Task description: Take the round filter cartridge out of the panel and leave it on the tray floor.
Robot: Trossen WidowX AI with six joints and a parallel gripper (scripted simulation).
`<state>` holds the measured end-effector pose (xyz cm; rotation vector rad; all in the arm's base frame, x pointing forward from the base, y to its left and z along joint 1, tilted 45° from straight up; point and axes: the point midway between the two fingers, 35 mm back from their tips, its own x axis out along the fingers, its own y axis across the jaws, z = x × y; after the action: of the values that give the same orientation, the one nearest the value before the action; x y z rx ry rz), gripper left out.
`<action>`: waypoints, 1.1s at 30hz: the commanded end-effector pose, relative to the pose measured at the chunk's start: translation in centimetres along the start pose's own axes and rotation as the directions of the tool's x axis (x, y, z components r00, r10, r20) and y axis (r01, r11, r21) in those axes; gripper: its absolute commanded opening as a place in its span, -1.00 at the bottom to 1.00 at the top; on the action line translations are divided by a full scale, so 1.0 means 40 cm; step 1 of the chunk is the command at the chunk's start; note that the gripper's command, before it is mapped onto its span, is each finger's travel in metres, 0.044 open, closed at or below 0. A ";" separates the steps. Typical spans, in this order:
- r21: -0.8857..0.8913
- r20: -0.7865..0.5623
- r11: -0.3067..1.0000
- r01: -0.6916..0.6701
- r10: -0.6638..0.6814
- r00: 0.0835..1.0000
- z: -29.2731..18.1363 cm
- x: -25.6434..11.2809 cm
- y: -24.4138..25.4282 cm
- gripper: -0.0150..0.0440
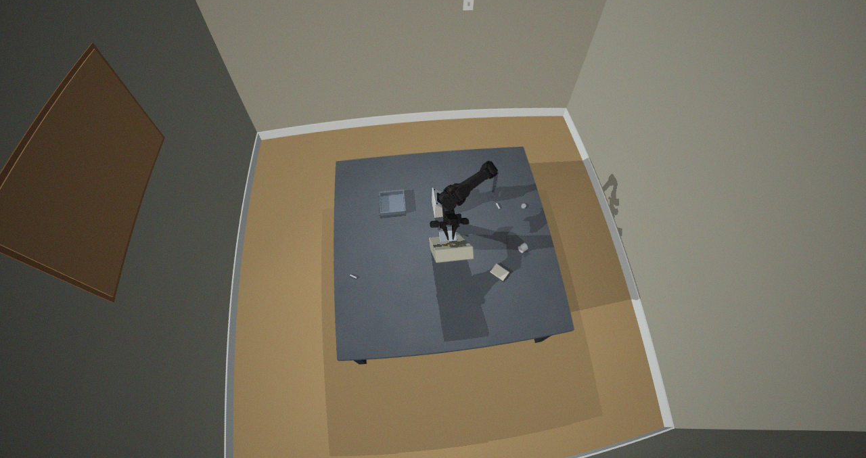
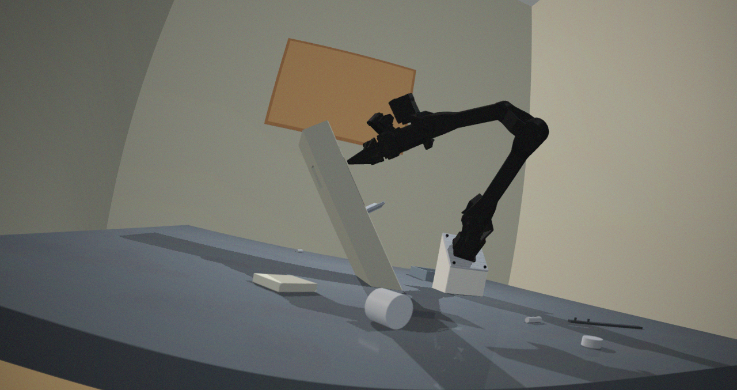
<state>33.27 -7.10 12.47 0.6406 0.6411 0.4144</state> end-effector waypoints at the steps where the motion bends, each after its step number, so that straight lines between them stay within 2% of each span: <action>1: 0.010 -0.005 1.000 0.001 -0.001 1.000 -0.008 0.020 0.000 -0.15; 10: 0.011 0.001 1.000 -0.003 0.003 1.000 -0.008 0.052 0.005 -0.15; 33: 0.011 0.001 1.000 -0.003 0.003 1.000 -0.011 0.053 0.003 -0.15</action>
<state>34.47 -5.64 11.40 0.6497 0.6396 0.4183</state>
